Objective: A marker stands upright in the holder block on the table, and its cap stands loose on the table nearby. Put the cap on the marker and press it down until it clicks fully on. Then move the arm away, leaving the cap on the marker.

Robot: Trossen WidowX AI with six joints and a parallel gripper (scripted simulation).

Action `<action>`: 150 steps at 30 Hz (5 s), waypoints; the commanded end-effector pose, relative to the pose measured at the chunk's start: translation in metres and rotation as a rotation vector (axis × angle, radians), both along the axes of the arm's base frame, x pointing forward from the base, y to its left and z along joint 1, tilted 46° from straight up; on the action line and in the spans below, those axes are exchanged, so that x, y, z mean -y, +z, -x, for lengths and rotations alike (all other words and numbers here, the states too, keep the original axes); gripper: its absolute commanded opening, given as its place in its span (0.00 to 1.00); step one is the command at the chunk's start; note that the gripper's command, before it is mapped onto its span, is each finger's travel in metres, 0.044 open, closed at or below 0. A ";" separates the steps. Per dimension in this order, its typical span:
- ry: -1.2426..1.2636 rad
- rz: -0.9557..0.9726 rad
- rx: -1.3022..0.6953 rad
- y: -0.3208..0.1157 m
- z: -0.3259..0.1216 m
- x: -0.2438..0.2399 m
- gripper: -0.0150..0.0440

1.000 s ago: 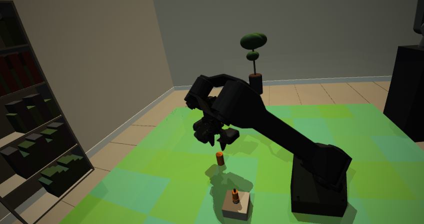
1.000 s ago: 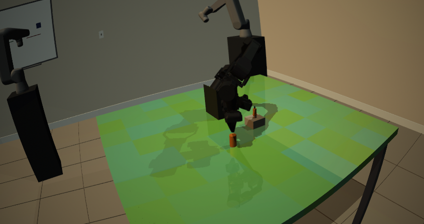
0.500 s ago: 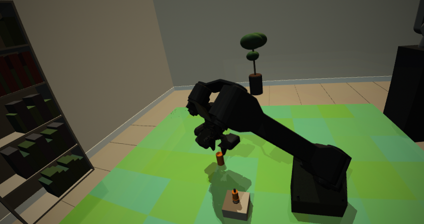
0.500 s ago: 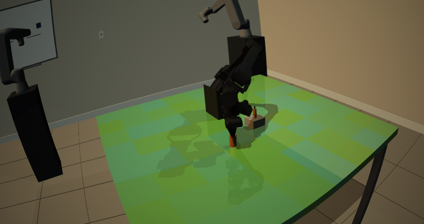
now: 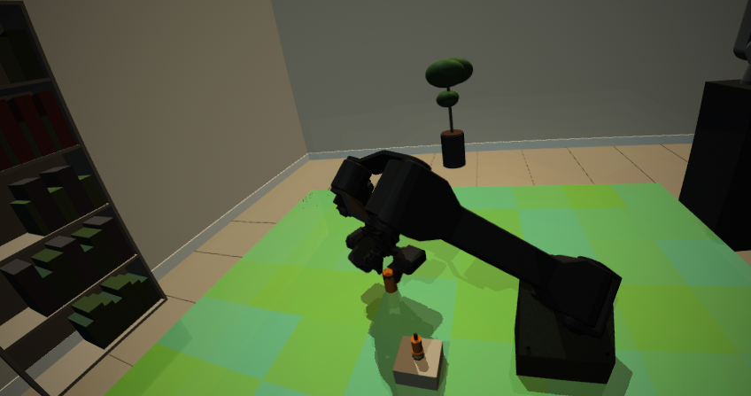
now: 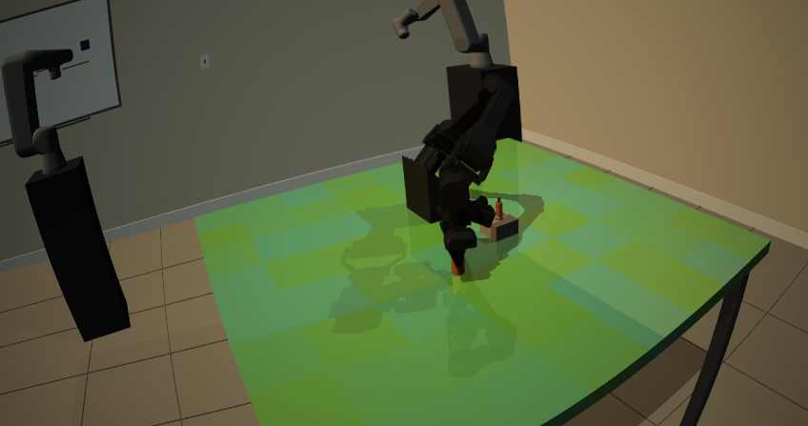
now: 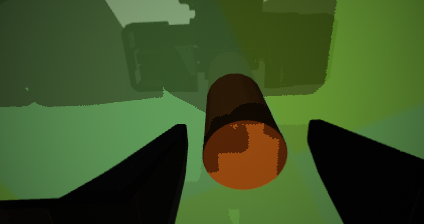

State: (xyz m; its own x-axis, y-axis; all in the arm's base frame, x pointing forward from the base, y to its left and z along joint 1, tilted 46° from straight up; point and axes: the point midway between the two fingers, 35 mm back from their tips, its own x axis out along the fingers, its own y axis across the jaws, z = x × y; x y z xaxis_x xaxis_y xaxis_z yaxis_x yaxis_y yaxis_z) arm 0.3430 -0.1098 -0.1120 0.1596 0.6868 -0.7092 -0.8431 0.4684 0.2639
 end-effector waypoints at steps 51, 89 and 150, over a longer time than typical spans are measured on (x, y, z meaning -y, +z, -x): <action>-0.003 -0.008 -0.008 0.056 0.014 0.020 0.25; -0.003 -0.011 -0.012 0.149 0.051 -0.035 0.25; -0.003 -0.014 -0.014 0.171 0.093 -0.109 0.25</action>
State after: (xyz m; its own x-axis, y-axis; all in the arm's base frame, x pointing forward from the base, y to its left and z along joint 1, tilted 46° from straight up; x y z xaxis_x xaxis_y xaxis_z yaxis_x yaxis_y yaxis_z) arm 0.2499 -0.0046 0.0627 0.1519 0.6924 -0.7053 -0.8396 0.4669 0.2776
